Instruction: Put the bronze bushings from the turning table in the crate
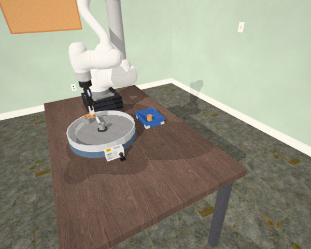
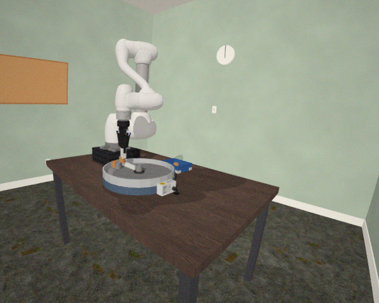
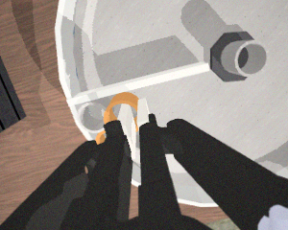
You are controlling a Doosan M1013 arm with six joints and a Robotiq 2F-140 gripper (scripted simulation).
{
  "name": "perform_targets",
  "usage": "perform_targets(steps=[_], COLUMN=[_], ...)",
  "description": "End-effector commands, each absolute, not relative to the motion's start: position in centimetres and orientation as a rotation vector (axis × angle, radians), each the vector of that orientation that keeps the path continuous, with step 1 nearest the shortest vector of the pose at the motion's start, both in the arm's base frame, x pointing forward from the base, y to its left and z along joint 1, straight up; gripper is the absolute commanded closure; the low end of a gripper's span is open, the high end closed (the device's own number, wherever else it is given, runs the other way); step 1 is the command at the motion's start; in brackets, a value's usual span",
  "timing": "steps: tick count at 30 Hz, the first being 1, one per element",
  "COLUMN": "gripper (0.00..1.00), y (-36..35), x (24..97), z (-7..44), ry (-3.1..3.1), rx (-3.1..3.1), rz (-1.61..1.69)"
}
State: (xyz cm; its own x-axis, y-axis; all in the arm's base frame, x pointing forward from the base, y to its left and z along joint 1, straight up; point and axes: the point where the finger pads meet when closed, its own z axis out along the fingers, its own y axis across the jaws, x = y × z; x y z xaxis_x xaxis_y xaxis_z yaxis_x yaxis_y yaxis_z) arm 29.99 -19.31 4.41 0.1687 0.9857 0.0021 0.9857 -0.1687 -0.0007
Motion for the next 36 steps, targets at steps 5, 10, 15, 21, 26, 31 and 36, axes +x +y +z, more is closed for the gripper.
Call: perform_targets(steps=[5,10,15,21,26,31,36], gripper=[1.0,1.0,1.0,1.0,1.0,1.0,1.0], y=[-19.3,-19.3,-19.3,-19.3,-19.3,-19.3,-19.3], x=[30.0,30.0,30.0,30.0,30.0,30.0,30.0], z=[7.7,8.7,8.8,8.8,8.8,8.8,8.8], ry=[-2.024,-2.024,-2.024,-2.024,-2.024,-2.024,-2.024], rx=[-2.4,-2.4,-2.4,-2.4,-2.4,-2.4,-2.4], rz=[-0.002,-0.002,-0.002,-0.002,-0.002,-0.002,-0.002])
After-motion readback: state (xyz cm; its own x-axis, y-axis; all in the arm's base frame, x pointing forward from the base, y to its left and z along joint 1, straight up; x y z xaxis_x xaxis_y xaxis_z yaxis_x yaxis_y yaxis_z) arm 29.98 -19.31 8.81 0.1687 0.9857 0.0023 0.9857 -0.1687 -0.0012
